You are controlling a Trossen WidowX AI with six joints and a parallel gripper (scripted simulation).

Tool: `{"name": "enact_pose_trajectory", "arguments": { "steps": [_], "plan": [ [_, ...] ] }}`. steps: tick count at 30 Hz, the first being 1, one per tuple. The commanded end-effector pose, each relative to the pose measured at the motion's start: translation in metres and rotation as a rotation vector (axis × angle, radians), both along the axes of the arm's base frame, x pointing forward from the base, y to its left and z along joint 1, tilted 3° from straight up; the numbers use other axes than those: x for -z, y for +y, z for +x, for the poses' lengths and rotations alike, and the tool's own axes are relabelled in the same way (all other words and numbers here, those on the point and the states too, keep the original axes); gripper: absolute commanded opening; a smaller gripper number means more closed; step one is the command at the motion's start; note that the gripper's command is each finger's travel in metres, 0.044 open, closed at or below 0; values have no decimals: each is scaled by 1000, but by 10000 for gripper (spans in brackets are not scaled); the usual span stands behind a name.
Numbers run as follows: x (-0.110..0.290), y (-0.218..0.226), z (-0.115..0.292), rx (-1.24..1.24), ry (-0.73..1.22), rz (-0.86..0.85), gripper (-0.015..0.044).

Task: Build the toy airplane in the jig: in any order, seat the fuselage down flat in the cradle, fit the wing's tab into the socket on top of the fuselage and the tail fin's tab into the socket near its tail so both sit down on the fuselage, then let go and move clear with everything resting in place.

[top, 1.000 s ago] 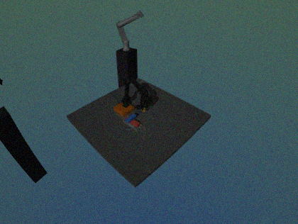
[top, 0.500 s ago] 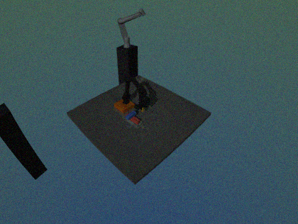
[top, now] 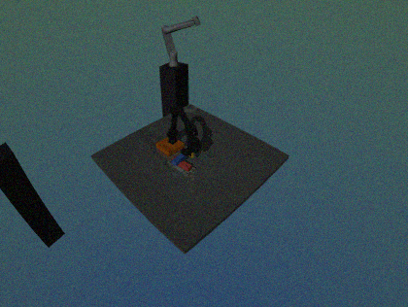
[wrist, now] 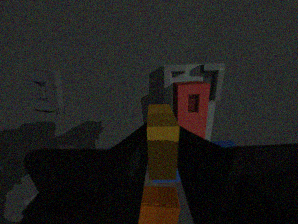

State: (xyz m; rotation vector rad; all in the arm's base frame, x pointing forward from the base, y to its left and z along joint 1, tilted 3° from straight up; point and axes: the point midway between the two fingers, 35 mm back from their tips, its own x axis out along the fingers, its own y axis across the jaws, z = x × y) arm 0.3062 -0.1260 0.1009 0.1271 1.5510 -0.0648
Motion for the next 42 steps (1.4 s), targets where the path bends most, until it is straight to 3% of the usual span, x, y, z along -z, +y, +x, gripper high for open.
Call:
{"name": "enact_pose_trajectory", "arguments": {
  "steps": [1, 15, 18, 42],
  "plan": [
    [5, -14, 0, -8, 5, -5, 0],
    [14, -52, -5, -42, 9, -8, 0],
    [14, -52, -5, -42, 9, -8, 65],
    [15, -53, -5, -42, 9, -8, 65]
  ]
}}
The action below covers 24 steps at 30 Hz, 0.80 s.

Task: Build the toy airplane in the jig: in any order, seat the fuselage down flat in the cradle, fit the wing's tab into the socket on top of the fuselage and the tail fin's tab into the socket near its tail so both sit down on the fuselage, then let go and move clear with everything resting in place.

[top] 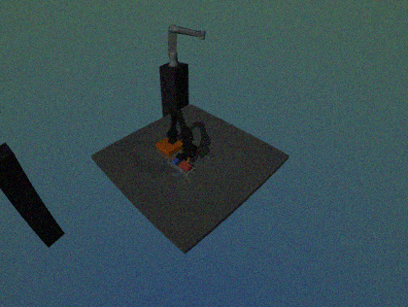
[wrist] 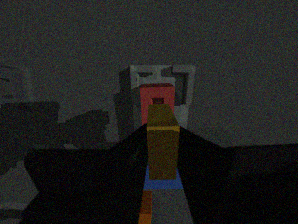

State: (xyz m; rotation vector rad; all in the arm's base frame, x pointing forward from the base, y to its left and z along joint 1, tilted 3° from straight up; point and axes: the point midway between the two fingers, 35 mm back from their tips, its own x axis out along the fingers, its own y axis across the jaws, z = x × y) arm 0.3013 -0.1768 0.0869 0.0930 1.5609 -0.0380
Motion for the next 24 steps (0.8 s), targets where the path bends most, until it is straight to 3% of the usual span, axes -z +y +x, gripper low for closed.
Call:
{"name": "enact_pose_trajectory", "arguments": {
  "steps": [1, 24],
  "plan": [
    [1, -2, 0, -3, 1, -4, 65],
    [35, -1, 1, -3, 1, -4, 65]
  ]
}}
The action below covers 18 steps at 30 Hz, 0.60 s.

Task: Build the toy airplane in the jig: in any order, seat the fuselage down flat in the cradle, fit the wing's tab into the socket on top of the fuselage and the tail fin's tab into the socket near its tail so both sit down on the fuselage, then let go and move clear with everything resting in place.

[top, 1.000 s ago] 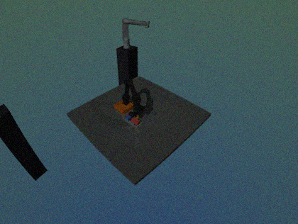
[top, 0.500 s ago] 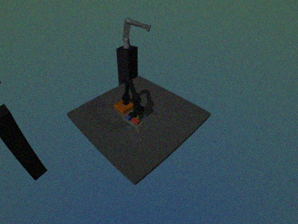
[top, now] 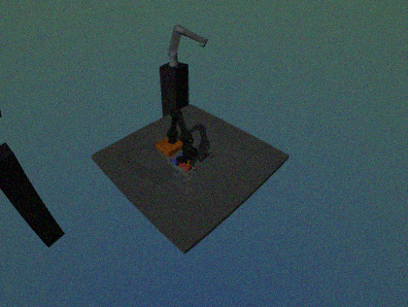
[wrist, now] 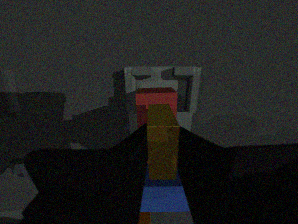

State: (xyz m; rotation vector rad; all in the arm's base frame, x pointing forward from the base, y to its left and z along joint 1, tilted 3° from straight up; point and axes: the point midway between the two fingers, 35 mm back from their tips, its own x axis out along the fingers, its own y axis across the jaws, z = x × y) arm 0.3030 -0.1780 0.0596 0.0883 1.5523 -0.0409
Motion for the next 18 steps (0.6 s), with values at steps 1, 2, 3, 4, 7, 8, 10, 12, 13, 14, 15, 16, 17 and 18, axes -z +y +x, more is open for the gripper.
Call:
{"name": "enact_pose_trajectory", "arguments": {
  "steps": [1, 2, 3, 4, 7, 8, 10, 12, 13, 14, 15, 16, 17, 18],
  "plan": [
    [10, 0, -1, -2, 9, 1, 65],
    [11, 0, -1, -2, 9, 1, 65],
    [12, 0, -1, -2, 9, 1, 65],
    [13, 1, -1, -2, 9, 1, 65],
    [13, 1, -1, -2, 9, 1, 65],
    [13, 1, -1, -2, 9, 1, 65],
    [13, 1, -1, -2, 9, 1, 65],
    [11, 1, -1, -1, 5, 3, 52],
    [11, 1, -1, -1, 5, 3, 45],
    [11, 1, -1, -1, 5, 3, 39],
    [11, 1, -1, -1, 5, 3, 32],
    [11, 1, -1, -1, 5, 3, 6],
    [11, 1, -1, -1, 5, 3, 0],
    [11, 1, -1, -1, 5, 3, 0]
  ]
}}
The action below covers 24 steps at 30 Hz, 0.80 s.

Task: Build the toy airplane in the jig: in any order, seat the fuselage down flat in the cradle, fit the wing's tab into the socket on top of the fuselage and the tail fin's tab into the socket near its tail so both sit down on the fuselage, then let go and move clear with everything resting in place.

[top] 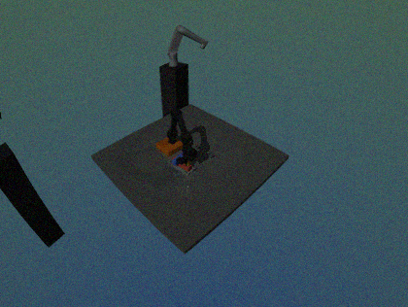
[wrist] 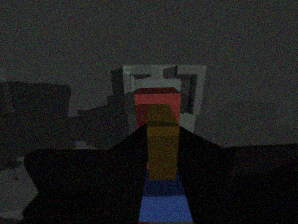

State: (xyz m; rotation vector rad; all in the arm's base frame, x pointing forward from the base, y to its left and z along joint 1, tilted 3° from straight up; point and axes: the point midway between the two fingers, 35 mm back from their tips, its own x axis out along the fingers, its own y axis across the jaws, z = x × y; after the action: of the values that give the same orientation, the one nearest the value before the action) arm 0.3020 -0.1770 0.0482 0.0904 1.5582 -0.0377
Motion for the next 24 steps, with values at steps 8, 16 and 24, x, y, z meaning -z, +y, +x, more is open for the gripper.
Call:
{"name": "enact_pose_trajectory", "arguments": {
  "steps": [8, 16, 24],
  "plan": [
    [0, 0, 0, 0, -1, -1, 157],
    [0, 0, 0, 0, -1, -1, 260],
    [-53, -4, 3, 0, 1, -2, 260]
  ]
}}
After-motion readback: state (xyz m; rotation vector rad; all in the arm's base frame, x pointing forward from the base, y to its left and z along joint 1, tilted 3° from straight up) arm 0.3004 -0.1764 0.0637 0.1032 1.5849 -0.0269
